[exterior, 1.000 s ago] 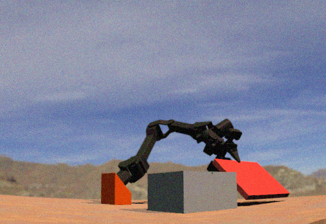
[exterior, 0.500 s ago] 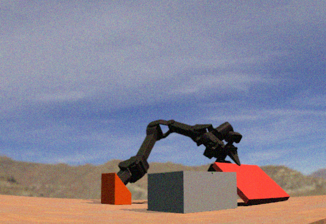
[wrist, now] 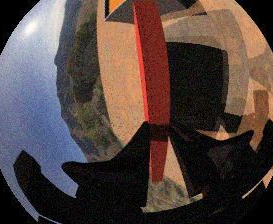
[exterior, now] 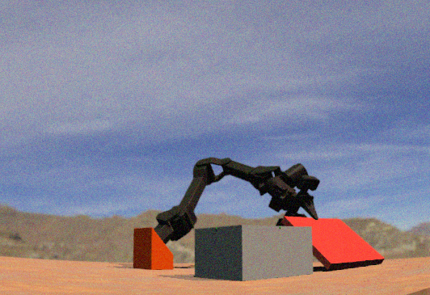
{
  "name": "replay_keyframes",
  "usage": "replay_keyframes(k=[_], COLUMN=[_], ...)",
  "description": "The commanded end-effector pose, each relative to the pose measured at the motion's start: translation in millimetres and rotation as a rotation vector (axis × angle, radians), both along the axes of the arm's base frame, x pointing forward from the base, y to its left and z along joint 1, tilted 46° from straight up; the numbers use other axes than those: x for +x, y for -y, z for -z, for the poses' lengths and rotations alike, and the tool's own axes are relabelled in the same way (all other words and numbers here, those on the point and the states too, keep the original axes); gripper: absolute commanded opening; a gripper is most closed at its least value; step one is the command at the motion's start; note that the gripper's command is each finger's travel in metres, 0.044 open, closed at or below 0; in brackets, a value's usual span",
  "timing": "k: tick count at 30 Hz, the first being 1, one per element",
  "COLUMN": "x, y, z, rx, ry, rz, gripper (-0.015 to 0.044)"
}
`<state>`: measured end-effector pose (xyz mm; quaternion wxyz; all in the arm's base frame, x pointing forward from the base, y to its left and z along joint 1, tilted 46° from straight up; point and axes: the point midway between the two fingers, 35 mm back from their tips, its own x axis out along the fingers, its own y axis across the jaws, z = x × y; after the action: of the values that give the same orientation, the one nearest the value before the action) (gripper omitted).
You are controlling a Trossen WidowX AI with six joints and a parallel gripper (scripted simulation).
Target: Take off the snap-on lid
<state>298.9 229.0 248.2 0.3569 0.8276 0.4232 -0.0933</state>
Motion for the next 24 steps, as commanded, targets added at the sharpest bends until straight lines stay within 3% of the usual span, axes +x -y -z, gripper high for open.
replay_keyframes(k=[1, 24], x=[-1, -5], y=[-4, -17], z=[4, 17], rx=[-0.002, -0.001], ry=[-0.005, -0.005], rz=[-0.004, -0.004], gripper=[0.0000, 0.0000])
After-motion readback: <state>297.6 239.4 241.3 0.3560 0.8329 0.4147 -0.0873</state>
